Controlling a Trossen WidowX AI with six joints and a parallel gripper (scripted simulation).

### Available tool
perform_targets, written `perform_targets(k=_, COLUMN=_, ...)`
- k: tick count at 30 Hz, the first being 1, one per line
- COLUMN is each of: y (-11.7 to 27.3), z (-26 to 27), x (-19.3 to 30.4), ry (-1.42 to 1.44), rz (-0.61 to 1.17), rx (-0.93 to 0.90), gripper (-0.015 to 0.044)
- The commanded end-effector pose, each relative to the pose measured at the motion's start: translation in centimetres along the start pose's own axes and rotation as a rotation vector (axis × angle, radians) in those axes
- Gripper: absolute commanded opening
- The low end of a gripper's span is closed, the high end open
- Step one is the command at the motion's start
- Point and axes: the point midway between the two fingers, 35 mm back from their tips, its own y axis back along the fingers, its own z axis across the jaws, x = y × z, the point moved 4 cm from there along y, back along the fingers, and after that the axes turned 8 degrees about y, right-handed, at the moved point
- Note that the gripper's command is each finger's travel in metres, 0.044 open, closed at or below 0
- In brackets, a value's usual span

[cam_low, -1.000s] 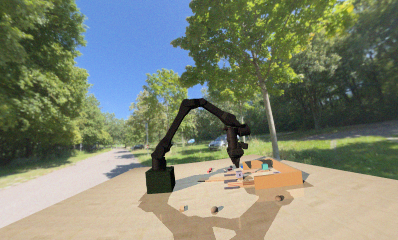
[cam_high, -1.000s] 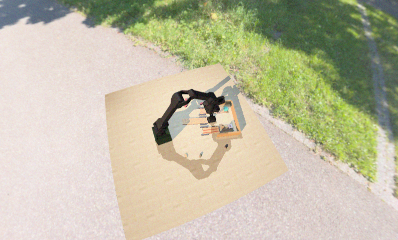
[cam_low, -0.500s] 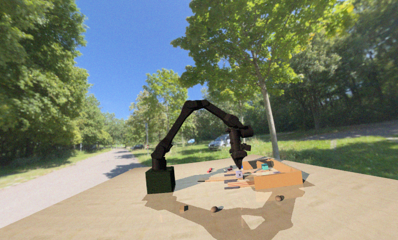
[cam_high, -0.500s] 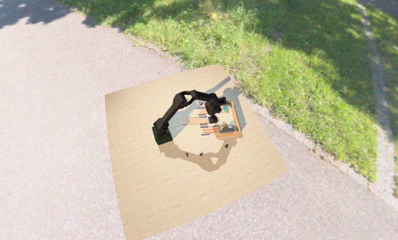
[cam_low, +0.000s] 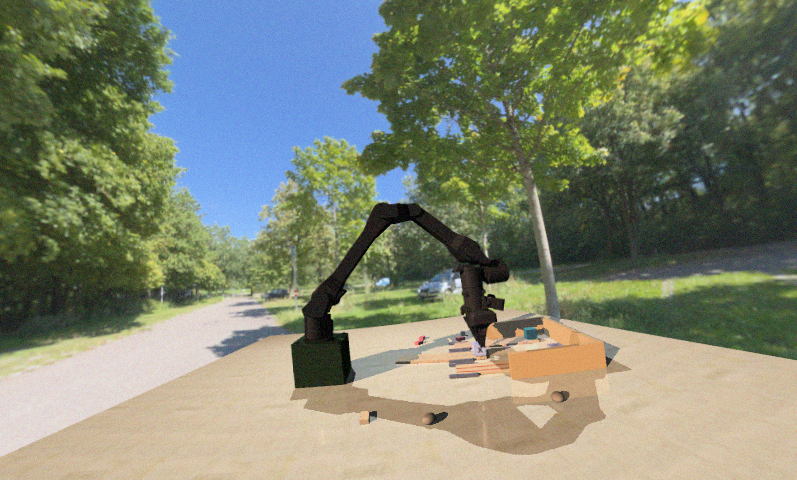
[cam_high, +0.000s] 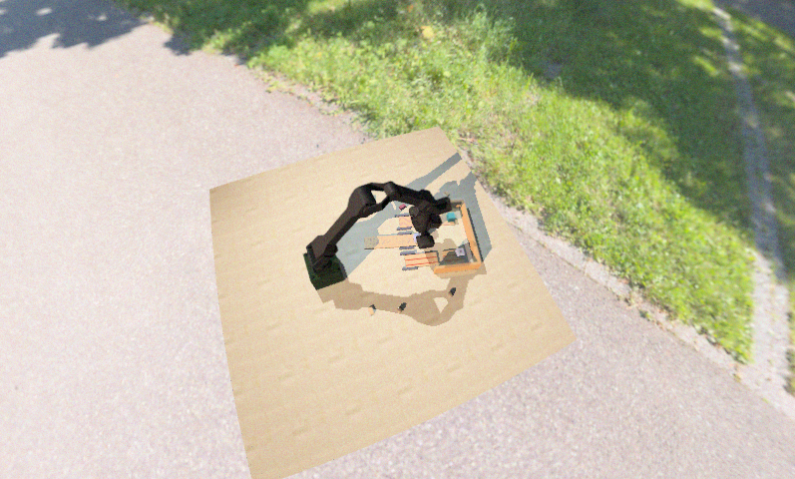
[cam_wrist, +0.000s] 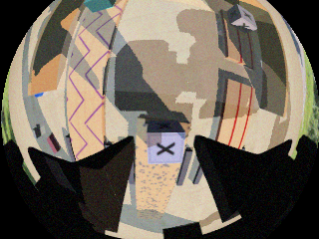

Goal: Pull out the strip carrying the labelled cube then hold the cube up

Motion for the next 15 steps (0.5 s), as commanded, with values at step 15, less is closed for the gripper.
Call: perform_targets(k=15, y=-2.04, z=0.02, x=0.47, ry=0.003, rz=0.014, rx=-0.002, gripper=0.0250)
